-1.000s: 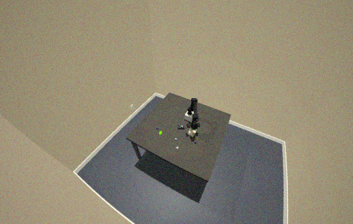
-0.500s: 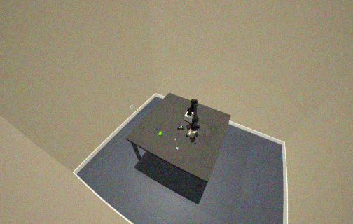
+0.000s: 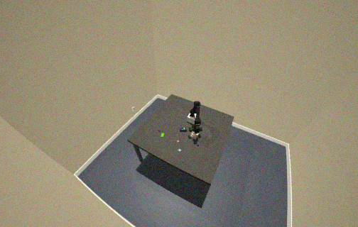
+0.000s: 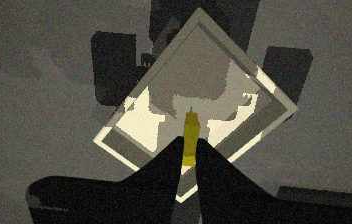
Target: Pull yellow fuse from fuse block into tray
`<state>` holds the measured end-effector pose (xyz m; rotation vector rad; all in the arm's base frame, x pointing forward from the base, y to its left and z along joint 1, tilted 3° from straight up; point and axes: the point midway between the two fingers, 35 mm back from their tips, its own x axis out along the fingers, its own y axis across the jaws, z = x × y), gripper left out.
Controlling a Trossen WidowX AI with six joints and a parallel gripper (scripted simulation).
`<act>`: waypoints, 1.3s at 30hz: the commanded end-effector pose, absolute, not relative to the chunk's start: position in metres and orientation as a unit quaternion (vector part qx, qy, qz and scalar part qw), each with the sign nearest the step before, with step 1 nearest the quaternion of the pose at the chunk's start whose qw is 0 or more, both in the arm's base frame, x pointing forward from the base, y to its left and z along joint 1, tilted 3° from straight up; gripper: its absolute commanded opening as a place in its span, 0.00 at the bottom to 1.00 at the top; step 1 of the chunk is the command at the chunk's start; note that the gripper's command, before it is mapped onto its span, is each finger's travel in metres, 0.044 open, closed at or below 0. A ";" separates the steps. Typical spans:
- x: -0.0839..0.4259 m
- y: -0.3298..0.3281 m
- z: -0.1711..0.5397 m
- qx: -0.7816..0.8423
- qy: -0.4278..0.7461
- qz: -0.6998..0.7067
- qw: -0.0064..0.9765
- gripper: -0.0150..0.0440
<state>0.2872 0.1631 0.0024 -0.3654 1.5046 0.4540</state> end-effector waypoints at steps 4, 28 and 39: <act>0.287 0.163 0.002 -0.164 0.674 0.203 0.692 0.39; 0.286 0.161 0.039 -0.161 0.677 0.201 0.690 0.81; 0.286 0.161 0.037 -0.162 0.676 0.201 0.690 0.81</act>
